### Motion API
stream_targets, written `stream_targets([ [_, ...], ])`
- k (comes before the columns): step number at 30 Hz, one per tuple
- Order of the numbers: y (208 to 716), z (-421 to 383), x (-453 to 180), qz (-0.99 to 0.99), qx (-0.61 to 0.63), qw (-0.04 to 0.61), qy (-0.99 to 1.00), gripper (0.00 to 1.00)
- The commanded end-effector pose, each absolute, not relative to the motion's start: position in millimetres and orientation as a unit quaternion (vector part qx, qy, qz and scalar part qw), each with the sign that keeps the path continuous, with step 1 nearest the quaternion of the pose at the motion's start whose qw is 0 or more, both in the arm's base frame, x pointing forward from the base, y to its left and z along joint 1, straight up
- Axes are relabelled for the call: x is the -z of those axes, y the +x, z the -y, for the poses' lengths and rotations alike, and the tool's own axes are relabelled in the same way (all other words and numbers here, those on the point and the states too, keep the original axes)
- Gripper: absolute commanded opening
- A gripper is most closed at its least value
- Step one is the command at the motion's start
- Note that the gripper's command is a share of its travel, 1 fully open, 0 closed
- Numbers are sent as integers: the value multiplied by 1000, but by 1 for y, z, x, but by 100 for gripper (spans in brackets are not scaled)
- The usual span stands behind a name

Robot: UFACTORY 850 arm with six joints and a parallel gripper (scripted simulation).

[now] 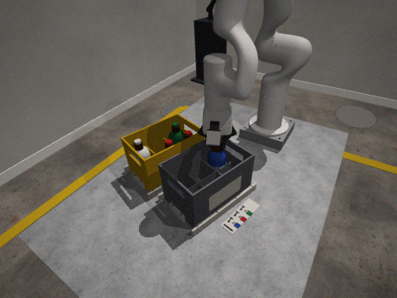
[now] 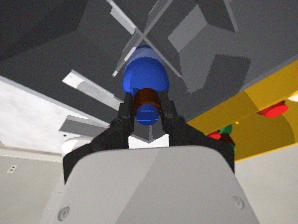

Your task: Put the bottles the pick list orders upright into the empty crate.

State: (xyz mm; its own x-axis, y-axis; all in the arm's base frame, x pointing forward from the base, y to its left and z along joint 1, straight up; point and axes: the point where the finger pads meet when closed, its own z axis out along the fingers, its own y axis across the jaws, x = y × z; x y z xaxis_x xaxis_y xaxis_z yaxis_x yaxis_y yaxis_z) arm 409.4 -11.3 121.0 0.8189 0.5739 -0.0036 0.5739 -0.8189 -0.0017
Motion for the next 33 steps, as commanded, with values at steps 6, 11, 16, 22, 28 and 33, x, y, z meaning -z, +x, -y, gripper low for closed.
stream_targets([
  [6,410,11,-118,301,-1,0,-954,0],
  [11,410,11,-116,301,-1,0,-954,0],
  [16,410,11,-113,301,-1,0,-954,0],
  [22,410,11,-111,301,-1,0,-954,0],
  [28,410,11,-108,301,-1,0,-954,0],
  [33,410,11,-107,301,-1,0,-954,0],
])
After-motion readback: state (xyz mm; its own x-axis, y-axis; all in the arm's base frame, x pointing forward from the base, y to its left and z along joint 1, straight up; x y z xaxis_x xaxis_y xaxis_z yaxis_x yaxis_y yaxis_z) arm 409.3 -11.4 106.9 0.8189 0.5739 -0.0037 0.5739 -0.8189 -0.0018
